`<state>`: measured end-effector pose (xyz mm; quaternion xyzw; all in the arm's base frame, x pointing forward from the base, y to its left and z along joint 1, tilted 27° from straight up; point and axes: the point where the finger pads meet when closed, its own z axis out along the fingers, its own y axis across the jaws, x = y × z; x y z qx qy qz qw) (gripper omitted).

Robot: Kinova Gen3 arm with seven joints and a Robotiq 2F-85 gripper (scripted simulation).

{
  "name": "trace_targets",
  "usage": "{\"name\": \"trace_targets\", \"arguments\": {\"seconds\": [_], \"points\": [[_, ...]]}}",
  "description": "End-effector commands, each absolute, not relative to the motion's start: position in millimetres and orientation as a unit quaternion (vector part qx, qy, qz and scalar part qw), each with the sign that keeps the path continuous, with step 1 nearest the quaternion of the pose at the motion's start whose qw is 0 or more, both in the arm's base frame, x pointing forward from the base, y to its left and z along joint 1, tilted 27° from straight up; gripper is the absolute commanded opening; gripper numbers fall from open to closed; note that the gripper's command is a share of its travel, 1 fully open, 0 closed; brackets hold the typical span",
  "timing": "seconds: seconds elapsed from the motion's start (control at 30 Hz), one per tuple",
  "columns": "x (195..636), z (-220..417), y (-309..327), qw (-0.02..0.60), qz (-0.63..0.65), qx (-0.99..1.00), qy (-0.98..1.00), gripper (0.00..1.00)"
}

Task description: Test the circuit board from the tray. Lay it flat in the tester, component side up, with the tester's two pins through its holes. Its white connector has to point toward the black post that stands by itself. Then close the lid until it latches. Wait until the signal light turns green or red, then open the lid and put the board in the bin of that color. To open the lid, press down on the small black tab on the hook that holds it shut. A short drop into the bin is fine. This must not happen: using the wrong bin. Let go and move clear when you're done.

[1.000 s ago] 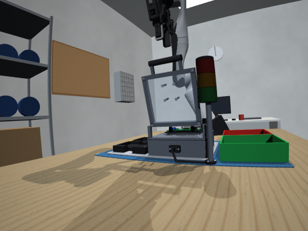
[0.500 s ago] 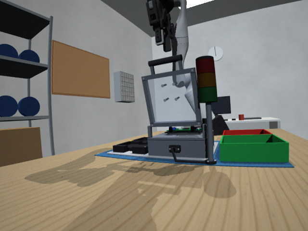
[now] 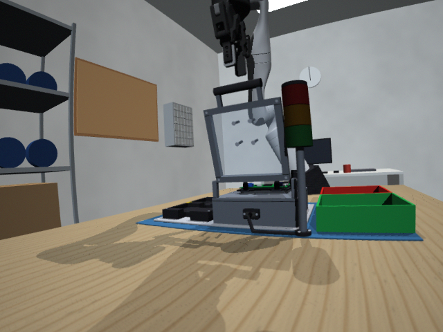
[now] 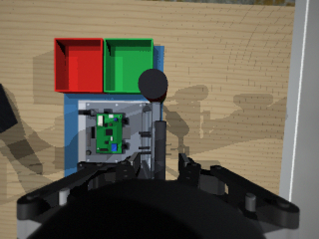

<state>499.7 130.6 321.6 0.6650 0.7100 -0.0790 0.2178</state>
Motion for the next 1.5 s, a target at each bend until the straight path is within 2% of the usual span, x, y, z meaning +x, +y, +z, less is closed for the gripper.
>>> {"name": "trace_targets", "arguments": {"seconds": [0.0,1.47], "points": [[500,322,131,0.218,-0.078,0.665,0.71,0.5],[509,284,114,0.218,-0.078,0.665,0.71,0.5]]}}
